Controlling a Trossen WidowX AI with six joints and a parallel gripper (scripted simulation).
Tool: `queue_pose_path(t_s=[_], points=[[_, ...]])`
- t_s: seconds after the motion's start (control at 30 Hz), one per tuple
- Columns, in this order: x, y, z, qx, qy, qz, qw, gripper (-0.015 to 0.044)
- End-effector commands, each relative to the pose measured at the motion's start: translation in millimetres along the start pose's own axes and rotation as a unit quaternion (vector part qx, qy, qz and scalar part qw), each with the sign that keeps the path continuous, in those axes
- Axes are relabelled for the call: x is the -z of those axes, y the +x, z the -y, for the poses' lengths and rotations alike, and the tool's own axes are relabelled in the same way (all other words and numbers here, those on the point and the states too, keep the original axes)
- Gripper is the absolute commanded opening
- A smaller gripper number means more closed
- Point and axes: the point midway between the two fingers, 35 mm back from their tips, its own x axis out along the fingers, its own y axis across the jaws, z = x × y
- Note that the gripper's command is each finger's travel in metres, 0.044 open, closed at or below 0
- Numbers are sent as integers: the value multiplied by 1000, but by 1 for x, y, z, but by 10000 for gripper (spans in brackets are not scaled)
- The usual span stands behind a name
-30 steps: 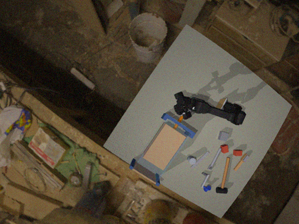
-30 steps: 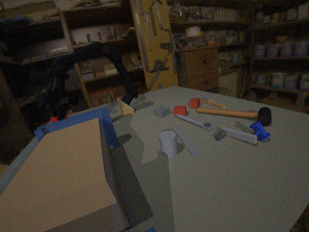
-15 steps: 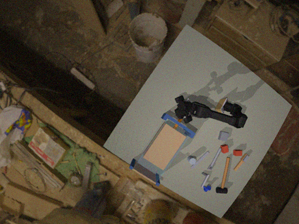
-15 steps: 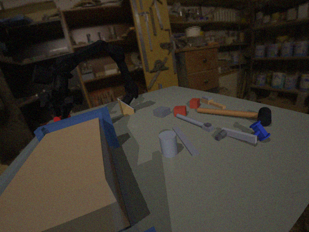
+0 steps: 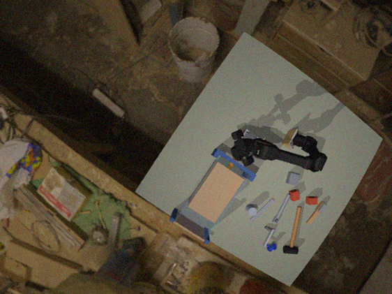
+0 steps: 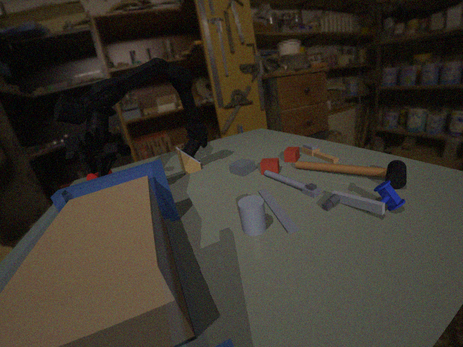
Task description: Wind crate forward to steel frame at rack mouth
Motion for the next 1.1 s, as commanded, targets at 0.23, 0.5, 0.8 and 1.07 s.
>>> queue_pose_path(t_s=[0.23,0.5,0.8,1.07], points=[[9,0,-27,-15,4,-9,1000,0],[14,-3,-38,-16,4,-9,1000,0],[21,-6,-48,-16,4,-10,1000,0],[28,-9,-57,-16,4,-10,1000,0]])
